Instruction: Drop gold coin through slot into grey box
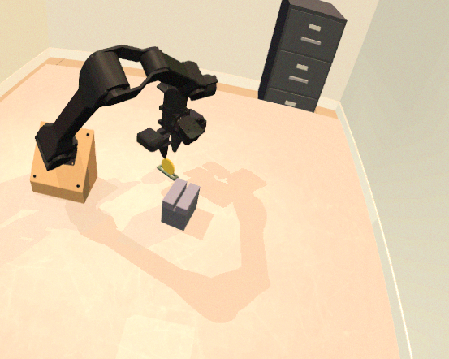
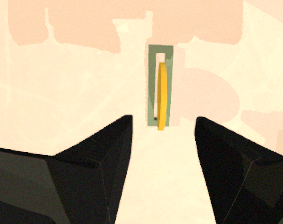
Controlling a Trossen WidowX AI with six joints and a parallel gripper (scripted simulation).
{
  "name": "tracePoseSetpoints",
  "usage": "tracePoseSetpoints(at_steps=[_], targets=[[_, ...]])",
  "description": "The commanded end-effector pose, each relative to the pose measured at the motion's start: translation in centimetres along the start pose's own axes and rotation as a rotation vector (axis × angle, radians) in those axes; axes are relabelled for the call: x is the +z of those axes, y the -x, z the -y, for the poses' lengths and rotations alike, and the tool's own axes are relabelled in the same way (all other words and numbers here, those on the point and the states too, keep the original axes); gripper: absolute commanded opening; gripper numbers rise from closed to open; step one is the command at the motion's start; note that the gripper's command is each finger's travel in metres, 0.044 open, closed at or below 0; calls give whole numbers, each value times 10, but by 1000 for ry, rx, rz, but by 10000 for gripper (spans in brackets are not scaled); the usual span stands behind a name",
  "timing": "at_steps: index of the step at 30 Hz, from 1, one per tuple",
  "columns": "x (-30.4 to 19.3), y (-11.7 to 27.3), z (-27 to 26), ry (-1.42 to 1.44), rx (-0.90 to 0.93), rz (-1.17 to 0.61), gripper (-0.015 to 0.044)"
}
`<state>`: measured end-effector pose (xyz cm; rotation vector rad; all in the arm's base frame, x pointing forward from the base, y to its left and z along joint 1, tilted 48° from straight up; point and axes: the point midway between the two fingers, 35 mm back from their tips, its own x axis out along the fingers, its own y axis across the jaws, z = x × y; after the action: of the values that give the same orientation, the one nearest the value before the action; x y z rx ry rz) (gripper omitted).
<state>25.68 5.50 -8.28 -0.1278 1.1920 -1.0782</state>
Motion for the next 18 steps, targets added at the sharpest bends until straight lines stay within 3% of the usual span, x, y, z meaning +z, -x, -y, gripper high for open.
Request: tracePoseSetpoints(at_steps=[1, 18], targets=[[0, -6, 0, 8, -2, 4, 161], [1, -34, 0, 8, -2, 5, 161]])
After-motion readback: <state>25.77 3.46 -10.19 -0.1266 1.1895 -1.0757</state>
